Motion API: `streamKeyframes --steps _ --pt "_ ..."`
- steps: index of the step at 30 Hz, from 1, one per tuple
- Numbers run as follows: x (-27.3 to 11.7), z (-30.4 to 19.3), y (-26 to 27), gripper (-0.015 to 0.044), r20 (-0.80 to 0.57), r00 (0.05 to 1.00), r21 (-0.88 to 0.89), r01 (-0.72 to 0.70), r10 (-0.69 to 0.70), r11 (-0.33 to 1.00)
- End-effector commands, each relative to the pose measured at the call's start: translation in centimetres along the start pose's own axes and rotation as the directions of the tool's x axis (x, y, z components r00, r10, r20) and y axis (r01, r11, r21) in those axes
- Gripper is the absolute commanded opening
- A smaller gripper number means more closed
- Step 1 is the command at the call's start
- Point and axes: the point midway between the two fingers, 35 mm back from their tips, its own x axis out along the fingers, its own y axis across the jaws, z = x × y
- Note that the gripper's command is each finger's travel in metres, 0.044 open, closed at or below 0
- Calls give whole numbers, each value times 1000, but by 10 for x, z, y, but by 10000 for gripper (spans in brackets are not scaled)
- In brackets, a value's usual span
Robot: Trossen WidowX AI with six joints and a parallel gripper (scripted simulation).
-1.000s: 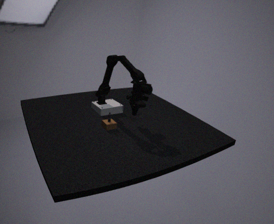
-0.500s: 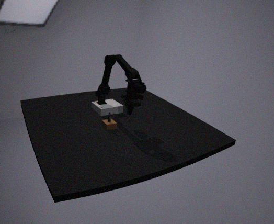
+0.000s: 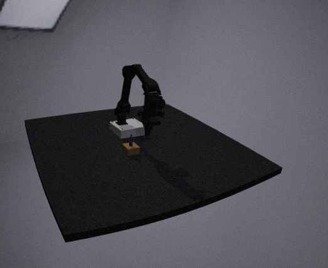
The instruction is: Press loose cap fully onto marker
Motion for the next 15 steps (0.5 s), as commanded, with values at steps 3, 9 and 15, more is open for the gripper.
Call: streamKeyframes --steps 3,9,15 --pt "-8 -23 -3 0 -9 1000 -1 -2 2 1000" --pt "-15 -45 -4 0 -14 1000 -2 -8 8 1000" --pt "-22 -66 -3 0 -19 1000 -2 -15 15 1000"
